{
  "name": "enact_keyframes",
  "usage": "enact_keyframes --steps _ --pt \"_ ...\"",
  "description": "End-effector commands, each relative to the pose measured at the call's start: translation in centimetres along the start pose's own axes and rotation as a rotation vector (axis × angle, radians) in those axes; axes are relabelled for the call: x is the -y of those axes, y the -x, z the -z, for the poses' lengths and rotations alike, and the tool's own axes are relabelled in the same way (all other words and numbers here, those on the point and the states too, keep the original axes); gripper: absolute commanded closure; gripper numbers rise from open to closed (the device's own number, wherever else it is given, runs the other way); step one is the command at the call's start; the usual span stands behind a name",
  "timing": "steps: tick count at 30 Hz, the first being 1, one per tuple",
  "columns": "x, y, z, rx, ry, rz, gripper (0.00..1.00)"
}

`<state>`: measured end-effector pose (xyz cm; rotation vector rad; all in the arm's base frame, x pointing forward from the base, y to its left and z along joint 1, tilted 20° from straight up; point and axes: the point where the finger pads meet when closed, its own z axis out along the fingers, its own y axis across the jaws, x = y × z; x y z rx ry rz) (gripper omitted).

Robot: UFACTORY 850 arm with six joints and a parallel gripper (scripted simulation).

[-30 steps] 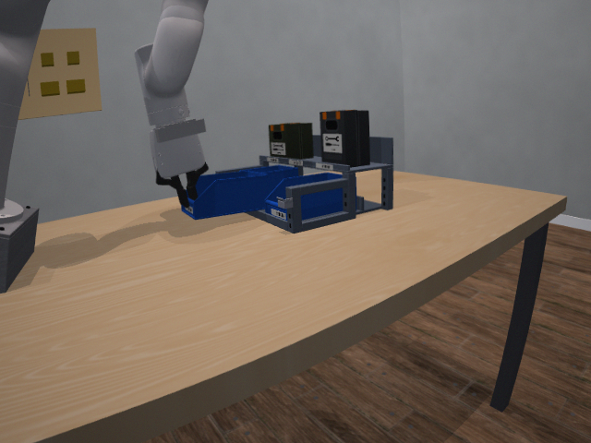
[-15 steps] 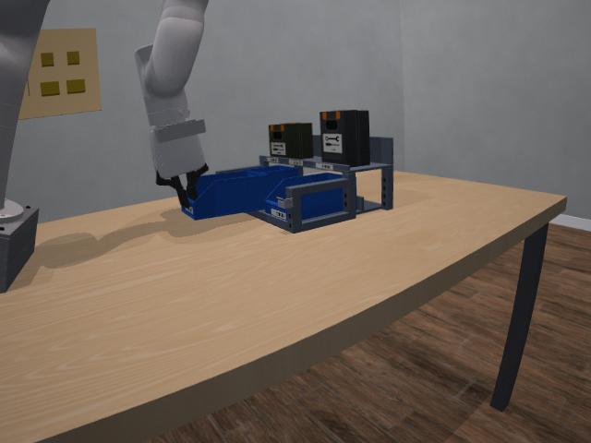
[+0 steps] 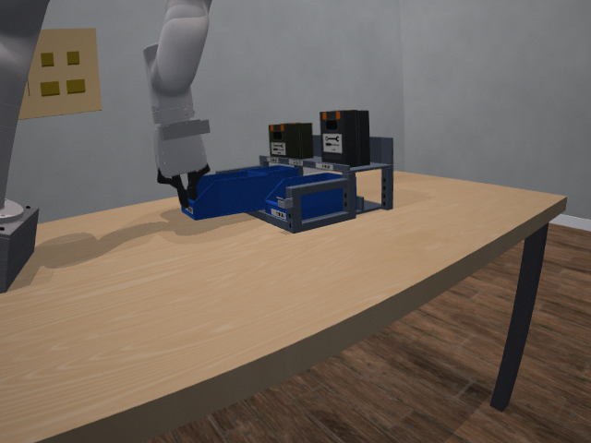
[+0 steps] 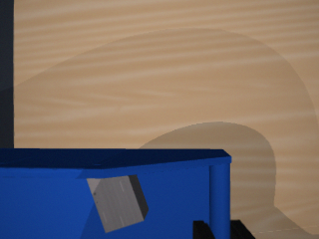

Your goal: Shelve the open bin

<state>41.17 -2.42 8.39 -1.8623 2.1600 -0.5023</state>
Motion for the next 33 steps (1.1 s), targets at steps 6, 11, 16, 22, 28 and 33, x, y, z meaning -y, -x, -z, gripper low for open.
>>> enact_keyframes --steps 6,11,16,22,28,33 --pt "0.0 0.0 0.0 0.0 0.025 0.0 1.0" --pt "0.0 0.0 0.0 0.0 0.061 0.0 1.0" --pt "0.0 0.0 0.0 0.0 0.061 0.0 1.0" --pt "0.2 0.0 0.0 0.0 0.064 0.0 1.0" --pt "1.0 0.0 -0.1 -0.001 0.079 0.0 1.0" --pt "1.0 0.0 -0.1 -0.001 0.079 0.0 1.0"
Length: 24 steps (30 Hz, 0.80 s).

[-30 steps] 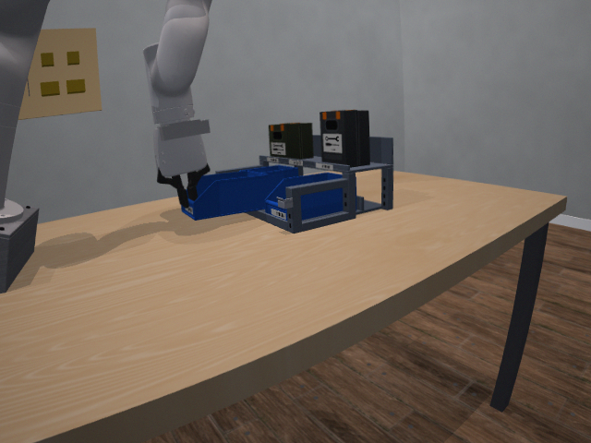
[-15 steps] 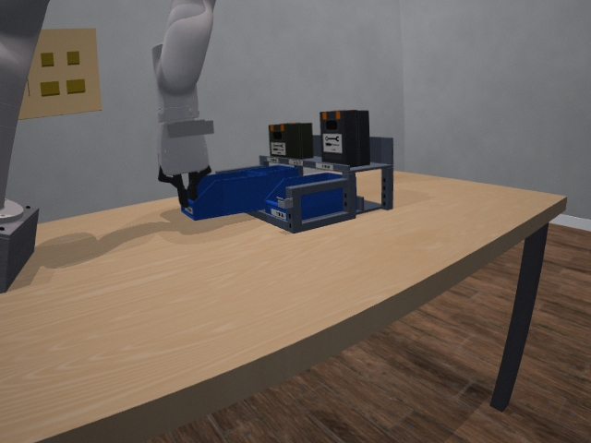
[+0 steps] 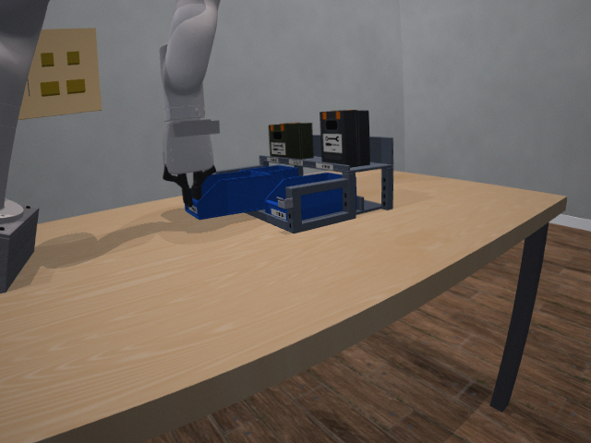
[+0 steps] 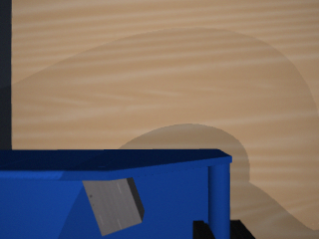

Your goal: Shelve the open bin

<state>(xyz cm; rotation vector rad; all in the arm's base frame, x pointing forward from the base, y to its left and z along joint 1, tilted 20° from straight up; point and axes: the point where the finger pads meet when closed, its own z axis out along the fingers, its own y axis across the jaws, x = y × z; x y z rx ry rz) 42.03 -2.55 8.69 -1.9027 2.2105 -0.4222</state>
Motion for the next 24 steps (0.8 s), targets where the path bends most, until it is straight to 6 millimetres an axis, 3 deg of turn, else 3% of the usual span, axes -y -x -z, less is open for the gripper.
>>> enact_keyframes --steps 1,24 --pt "0.1 0.0 0.0 -0.001 0.0 0.0 1.0" --pt "1.5 0.0 0.0 -0.001 -0.001 0.0 1.0"
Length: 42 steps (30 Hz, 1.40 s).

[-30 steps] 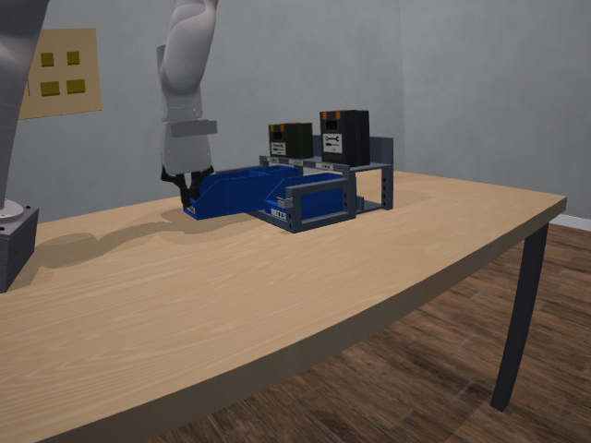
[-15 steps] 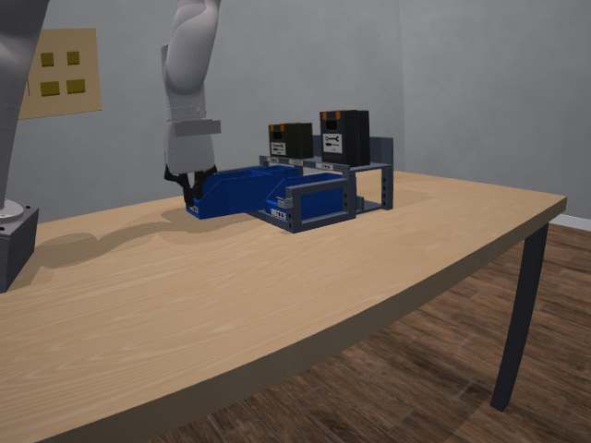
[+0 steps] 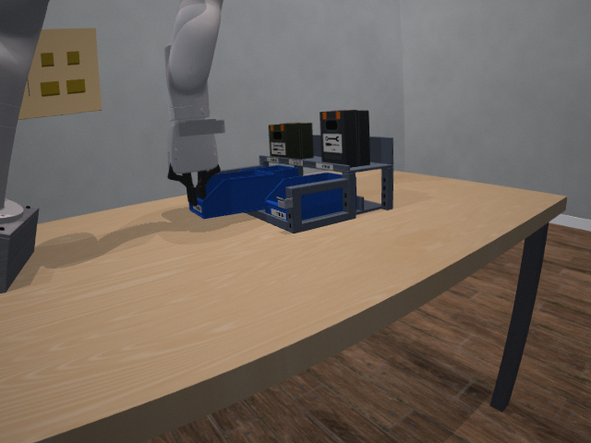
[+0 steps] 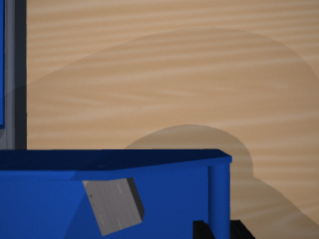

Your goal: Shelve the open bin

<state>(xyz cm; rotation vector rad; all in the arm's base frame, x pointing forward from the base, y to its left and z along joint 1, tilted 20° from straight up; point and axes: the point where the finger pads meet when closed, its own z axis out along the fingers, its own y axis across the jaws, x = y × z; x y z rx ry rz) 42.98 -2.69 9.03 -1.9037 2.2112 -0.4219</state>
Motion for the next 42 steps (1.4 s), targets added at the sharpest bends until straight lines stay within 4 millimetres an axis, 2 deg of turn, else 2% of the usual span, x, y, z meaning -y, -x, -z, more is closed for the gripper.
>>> enact_keyframes --steps 1,15,20,32,37,42 --pt "0.6 0.0 0.0 0.0 -0.002 0.0 1.0" --pt "1.0 0.0 0.0 0.0 -0.002 0.0 1.0" --pt "2.0 0.0 0.0 0.0 -0.002 0.0 1.0" --pt "2.0 0.0 0.0 0.0 -0.002 0.0 1.0" --pt "3.0 0.0 0.0 0.0 -0.002 0.0 1.0" --pt "3.0 0.0 0.0 0.0 -0.002 0.0 1.0"
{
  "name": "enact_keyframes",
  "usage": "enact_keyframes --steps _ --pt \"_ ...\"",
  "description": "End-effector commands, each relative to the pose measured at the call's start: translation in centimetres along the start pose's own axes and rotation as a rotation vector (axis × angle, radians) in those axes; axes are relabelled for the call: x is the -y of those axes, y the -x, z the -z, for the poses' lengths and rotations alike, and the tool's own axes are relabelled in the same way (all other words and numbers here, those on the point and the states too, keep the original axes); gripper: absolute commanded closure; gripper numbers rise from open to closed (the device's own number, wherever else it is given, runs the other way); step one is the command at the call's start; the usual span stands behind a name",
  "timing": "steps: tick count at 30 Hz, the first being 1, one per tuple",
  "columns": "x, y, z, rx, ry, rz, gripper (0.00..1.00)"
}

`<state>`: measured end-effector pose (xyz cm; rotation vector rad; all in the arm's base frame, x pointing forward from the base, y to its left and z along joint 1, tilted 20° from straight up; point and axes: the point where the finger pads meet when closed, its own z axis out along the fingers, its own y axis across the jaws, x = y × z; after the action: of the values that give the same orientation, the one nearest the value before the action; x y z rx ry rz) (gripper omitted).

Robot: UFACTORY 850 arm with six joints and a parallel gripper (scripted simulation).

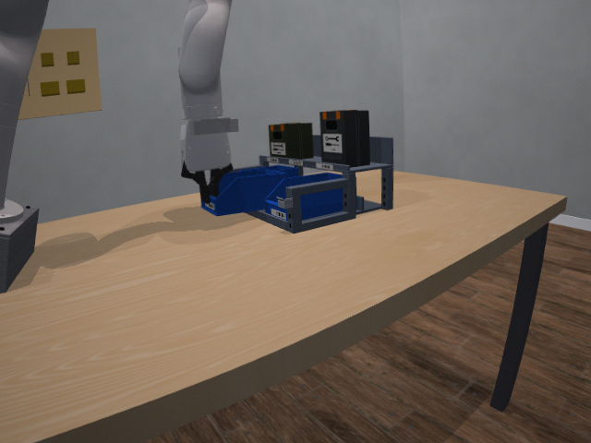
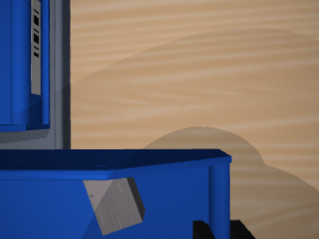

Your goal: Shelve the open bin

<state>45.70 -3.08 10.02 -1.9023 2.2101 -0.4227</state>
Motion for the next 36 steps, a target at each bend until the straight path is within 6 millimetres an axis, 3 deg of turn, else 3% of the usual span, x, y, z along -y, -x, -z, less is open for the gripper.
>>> enact_keyframes --steps 1,36 --pt "0.1 0.0 0.0 -0.001 0.0 0.0 1.0" --pt "2.1 0.0 0.0 -0.001 0.0 0.0 1.0"
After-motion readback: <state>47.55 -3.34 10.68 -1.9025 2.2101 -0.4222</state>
